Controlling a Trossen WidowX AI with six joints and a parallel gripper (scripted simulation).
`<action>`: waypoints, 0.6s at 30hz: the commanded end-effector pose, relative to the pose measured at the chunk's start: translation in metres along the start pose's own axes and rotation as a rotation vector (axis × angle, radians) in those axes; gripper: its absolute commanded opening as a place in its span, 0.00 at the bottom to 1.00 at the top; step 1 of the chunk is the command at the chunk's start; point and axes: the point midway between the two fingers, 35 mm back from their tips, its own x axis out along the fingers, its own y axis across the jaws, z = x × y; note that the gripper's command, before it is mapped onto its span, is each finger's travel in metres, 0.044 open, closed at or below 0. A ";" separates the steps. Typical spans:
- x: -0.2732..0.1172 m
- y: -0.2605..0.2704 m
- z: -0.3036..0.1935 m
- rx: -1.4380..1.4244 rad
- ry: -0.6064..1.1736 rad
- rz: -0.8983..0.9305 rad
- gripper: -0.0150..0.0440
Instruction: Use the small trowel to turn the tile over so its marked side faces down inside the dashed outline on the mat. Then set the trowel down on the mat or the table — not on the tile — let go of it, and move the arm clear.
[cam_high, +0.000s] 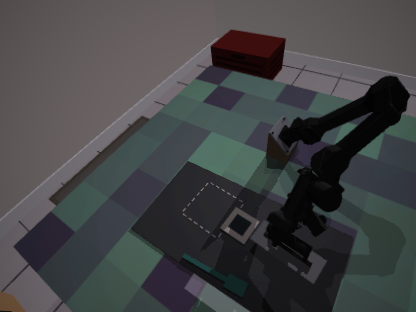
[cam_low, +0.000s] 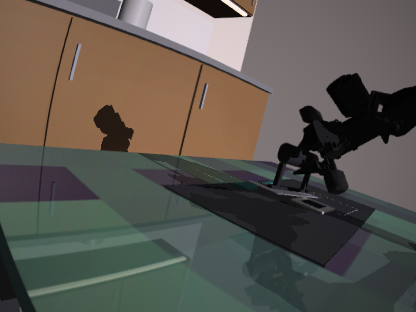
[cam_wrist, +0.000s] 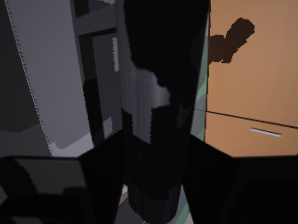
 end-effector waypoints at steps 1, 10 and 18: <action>-0.003 0.001 0.001 -0.024 -0.065 -0.009 0.25; 0.001 0.005 0.001 -0.025 -0.068 -0.008 0.25; 0.010 0.014 0.000 -0.024 -0.069 -0.008 0.25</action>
